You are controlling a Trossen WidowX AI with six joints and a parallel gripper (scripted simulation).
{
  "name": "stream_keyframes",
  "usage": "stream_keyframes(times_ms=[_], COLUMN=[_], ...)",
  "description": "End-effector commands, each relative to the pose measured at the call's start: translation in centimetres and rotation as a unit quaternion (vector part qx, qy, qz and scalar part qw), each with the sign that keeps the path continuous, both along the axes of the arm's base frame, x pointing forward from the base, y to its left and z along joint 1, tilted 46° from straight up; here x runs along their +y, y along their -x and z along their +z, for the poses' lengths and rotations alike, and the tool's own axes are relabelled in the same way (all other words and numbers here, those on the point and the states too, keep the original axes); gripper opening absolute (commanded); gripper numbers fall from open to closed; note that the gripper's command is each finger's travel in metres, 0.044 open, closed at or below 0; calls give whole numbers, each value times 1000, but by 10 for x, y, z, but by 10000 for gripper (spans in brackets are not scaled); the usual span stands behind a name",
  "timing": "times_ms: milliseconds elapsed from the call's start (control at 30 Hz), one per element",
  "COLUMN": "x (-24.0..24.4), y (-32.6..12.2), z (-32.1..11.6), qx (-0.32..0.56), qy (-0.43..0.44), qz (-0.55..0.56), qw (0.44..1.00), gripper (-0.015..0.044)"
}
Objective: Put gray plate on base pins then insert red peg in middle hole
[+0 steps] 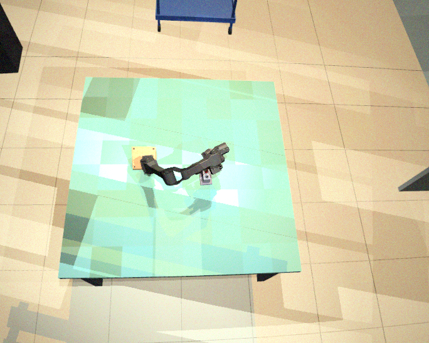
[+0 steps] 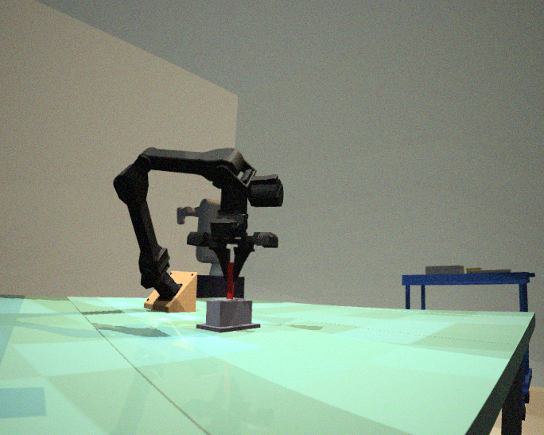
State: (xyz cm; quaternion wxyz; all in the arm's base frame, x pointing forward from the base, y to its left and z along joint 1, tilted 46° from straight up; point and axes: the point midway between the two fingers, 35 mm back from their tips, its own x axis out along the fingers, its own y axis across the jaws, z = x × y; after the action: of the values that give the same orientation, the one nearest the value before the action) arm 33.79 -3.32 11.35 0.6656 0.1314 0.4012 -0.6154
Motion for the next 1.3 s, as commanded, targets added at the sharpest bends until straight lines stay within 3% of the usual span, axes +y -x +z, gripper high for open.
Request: stream_keyframes(times_ms=[0, 1067, 1267], x=[1, 0, 0], y=[0, 0, 0], z=[0, -2, -2], qx=[-1, 0, 0], qy=[0, 0, 0], qz=[2, 0, 0], qw=[1000, 1000, 1000], gripper=[0, 0, 150])
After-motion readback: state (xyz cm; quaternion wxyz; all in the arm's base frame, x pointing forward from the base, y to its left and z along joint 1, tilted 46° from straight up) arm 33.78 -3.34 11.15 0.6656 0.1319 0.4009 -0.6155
